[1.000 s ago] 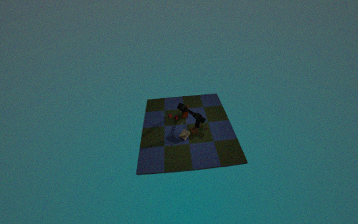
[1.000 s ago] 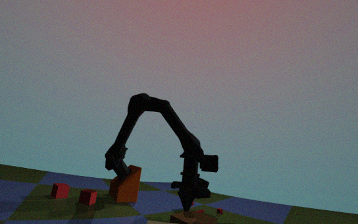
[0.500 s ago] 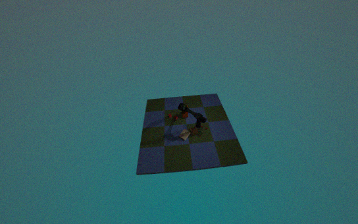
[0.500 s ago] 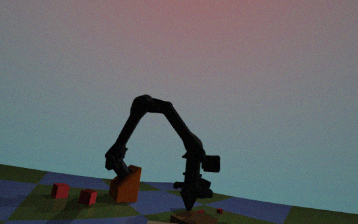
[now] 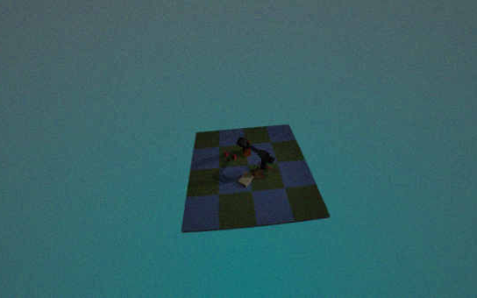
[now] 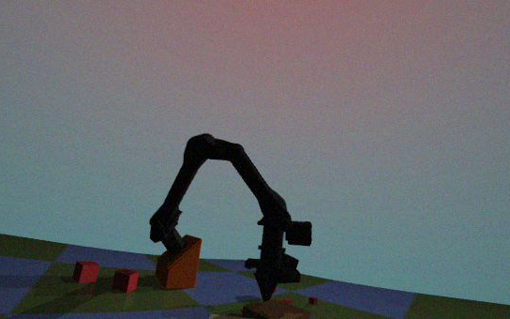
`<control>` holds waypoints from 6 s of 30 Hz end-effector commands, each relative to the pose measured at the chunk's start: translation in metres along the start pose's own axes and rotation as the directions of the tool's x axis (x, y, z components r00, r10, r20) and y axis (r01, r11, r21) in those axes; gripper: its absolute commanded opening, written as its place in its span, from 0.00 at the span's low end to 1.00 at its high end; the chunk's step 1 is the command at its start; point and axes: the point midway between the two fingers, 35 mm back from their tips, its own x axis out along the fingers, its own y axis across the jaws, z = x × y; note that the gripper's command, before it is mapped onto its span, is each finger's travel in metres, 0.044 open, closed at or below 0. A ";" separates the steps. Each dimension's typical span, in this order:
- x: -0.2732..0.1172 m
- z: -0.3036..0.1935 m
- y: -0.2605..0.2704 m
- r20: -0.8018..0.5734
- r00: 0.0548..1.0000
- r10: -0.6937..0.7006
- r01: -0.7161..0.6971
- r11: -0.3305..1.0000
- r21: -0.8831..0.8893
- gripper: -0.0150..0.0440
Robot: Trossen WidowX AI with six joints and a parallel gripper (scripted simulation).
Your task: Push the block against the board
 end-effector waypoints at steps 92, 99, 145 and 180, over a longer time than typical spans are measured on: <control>-0.003 -0.025 -0.184 0.000 1.000 -0.012 0.003 0.276 0.961 0.25; -0.003 -0.026 -0.179 0.000 1.000 -0.011 0.003 0.277 0.961 0.25; -0.003 -0.035 -0.147 0.000 1.000 -0.010 0.003 0.278 0.961 0.25; -0.002 -0.040 -0.129 0.000 1.000 -0.010 0.003 0.278 0.960 0.25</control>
